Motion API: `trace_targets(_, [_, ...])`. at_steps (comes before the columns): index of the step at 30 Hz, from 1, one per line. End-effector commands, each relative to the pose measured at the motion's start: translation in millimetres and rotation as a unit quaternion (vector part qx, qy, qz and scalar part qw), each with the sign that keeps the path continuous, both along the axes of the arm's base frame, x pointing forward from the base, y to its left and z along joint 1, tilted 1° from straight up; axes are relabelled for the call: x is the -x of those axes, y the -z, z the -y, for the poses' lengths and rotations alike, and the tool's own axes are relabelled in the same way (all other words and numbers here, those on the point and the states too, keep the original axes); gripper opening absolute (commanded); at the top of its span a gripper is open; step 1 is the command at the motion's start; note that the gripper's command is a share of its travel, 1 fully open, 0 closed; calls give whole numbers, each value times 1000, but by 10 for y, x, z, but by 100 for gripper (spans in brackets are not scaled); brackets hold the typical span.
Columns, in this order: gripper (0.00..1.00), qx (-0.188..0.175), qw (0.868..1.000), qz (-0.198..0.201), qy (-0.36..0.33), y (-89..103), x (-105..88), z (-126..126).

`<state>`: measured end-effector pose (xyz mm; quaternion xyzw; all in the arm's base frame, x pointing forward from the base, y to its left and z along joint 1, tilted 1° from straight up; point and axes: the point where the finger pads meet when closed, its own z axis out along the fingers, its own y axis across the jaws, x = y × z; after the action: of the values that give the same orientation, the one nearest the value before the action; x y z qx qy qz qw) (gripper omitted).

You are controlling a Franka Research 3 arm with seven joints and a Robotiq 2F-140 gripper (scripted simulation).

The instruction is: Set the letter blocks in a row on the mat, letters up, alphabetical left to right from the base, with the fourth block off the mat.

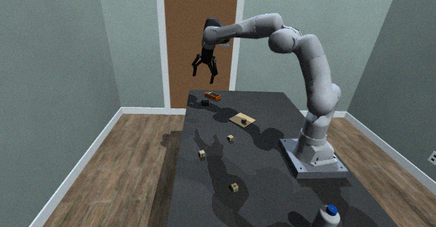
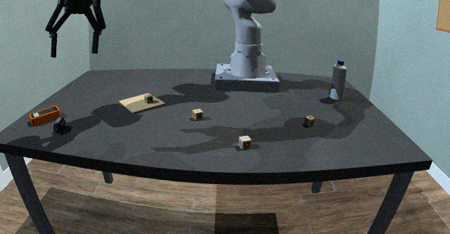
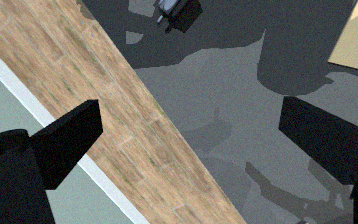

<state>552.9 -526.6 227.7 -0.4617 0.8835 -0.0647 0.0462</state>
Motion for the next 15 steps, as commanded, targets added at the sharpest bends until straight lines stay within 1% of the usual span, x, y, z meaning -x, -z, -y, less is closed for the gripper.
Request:
trace_targets(1, [100,-16,998,-1,68,78,-156,-334])
trace_targets(7, [100,-35,996,-17,75,241,-418,-1016])
trace_targets(9, [100,-35,996,-17,75,241,-418,-1016])
trace_targets(12, [100,-49,995,-35,81,386,-594,-1681])
trace_targets(15, [100,-54,994,-46,84,461,-659,-2048])
